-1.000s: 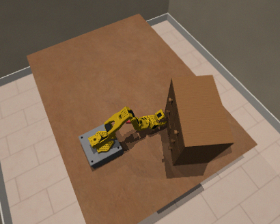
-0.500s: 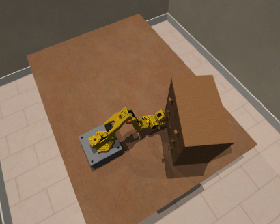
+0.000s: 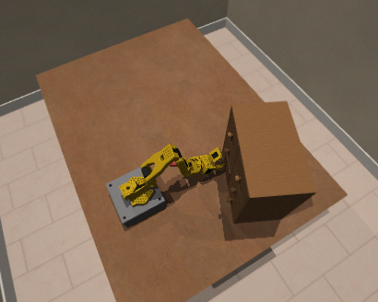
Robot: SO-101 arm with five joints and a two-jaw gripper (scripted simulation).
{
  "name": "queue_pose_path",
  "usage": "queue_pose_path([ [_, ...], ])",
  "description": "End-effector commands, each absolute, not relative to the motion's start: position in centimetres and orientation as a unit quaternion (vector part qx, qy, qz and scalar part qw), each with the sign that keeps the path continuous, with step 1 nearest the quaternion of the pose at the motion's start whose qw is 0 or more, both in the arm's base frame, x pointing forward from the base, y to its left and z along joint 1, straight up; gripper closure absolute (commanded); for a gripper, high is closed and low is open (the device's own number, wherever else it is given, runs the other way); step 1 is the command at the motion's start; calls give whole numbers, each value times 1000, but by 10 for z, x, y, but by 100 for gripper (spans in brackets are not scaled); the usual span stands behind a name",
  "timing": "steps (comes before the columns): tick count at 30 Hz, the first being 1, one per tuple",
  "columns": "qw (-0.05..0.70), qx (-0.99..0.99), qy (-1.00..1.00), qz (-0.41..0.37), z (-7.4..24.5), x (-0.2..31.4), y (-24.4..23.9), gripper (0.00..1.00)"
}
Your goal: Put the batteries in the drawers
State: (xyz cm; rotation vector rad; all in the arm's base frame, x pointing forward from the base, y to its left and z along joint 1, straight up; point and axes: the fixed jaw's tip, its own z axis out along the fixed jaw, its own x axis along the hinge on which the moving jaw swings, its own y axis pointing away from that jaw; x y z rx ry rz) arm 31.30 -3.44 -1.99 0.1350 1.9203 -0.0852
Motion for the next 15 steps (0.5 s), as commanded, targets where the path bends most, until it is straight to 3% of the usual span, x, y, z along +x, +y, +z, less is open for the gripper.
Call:
queue_pose_path([
  [1, 572, 58, 817, -37, -19, 313, -35, 98],
  [15, 572, 58, 817, -37, -19, 313, -35, 88],
])
